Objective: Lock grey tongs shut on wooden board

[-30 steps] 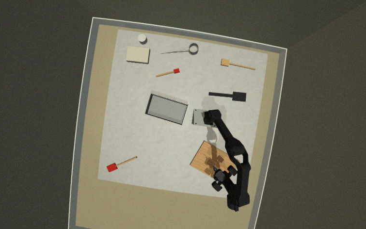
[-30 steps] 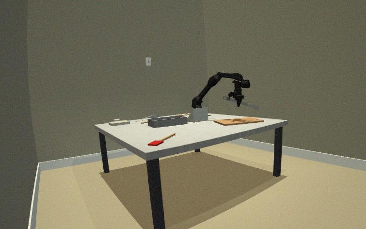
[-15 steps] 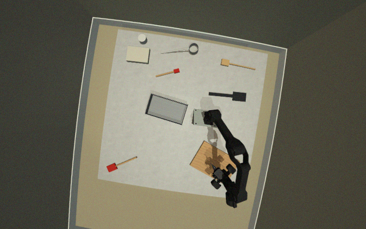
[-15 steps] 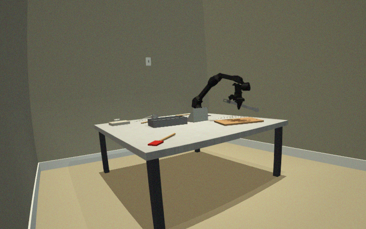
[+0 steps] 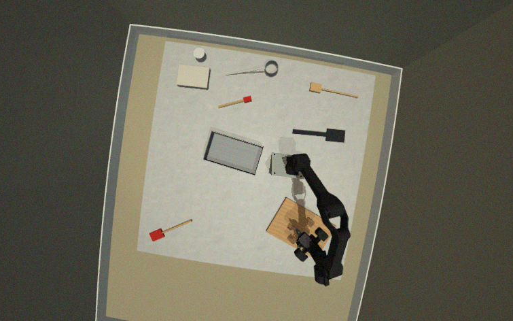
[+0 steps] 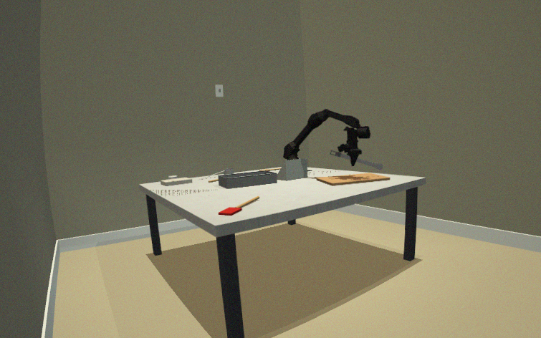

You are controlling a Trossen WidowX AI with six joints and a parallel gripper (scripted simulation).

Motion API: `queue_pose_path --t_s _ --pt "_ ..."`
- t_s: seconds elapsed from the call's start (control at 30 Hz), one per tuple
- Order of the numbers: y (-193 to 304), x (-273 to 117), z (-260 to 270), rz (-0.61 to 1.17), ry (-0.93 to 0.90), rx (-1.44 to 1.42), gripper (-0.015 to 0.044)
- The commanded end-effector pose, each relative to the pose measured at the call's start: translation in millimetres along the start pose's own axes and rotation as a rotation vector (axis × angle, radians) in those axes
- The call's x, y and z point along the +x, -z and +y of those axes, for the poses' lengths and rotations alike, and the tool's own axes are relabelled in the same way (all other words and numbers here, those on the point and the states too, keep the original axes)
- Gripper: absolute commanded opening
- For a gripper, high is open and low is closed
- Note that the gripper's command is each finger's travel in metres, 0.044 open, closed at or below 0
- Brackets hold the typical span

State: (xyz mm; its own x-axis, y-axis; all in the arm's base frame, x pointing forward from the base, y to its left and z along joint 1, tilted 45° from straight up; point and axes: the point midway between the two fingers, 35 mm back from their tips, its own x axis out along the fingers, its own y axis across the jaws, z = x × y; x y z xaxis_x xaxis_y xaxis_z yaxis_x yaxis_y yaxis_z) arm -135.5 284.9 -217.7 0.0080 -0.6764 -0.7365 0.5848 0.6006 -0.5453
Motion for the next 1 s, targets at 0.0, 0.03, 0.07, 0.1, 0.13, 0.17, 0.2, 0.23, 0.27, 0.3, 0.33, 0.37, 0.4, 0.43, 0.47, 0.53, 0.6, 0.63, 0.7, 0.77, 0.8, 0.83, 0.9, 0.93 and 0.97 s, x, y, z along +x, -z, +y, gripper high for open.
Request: queue_pose_path --t_s 0.0,0.03,0.07,0.1,0.13,0.17,0.2,0.23,0.27,0.3,0.33,0.37,0.4,0.43,0.47,0.53,0.6,0.63,0.7,0.77,0.8,0.83,0.9,0.93,0.97 --pt "1.0 4.8 -0.2 0.008 -0.001 0.002 -0.015" --pt "0.9 6.4 -0.3 0.008 -0.001 0.002 -0.015" --pt "0.8 8.1 -0.4 0.008 -0.001 0.002 -0.015" --pt "0.6 9.7 -0.5 0.008 -0.001 0.002 -0.015" --pt "0.5 11.3 -0.6 0.008 -0.001 0.002 -0.015" --pt "0.4 12.9 -0.7 0.008 -0.001 0.002 -0.015" --pt "0.2 14.6 -0.8 0.008 -0.001 0.002 -0.015" --pt "0.1 16.2 -0.9 0.008 -0.001 0.002 -0.015" --pt "-0.1 17.8 -1.0 0.008 -0.001 0.002 -0.015" --pt "-0.3 19.5 -1.1 0.008 -0.001 0.002 -0.015" --pt "-0.5 21.1 -1.2 0.008 -0.001 0.002 -0.015" --pt "-0.7 22.7 -1.3 0.008 -0.001 0.002 -0.015" --pt "-0.9 24.3 -1.5 0.008 -0.001 0.002 -0.015" --pt "-1.1 25.9 -1.6 0.008 -0.001 0.002 -0.015" --pt "-1.3 27.6 -1.7 0.008 -0.001 0.002 -0.015" --pt "-1.8 30.8 -2.0 0.008 -0.001 0.002 -0.015" --pt "-2.3 34.0 -2.4 0.008 -0.001 0.002 -0.015" --pt "-2.5 35.6 -2.5 0.008 0.0 0.002 -0.015" --pt "-2.9 37.7 -2.8 0.008 0.0 0.002 -0.015" --pt "-2.9 38.0 -2.8 0.008 0.0 0.002 -0.015" --pt "-2.9 38.0 -2.8 0.008 0.0 0.002 -0.015" --pt "-2.9 38.0 -2.8 0.008 0.0 0.002 -0.015" --pt "-2.9 38.0 -2.8 0.008 0.0 0.002 -0.015" --pt "-5.7 41.9 -3.0 -0.007 0.006 0.002 -0.0124" --pt "-5.7 41.9 -3.0 -0.007 0.006 0.002 -0.0097"
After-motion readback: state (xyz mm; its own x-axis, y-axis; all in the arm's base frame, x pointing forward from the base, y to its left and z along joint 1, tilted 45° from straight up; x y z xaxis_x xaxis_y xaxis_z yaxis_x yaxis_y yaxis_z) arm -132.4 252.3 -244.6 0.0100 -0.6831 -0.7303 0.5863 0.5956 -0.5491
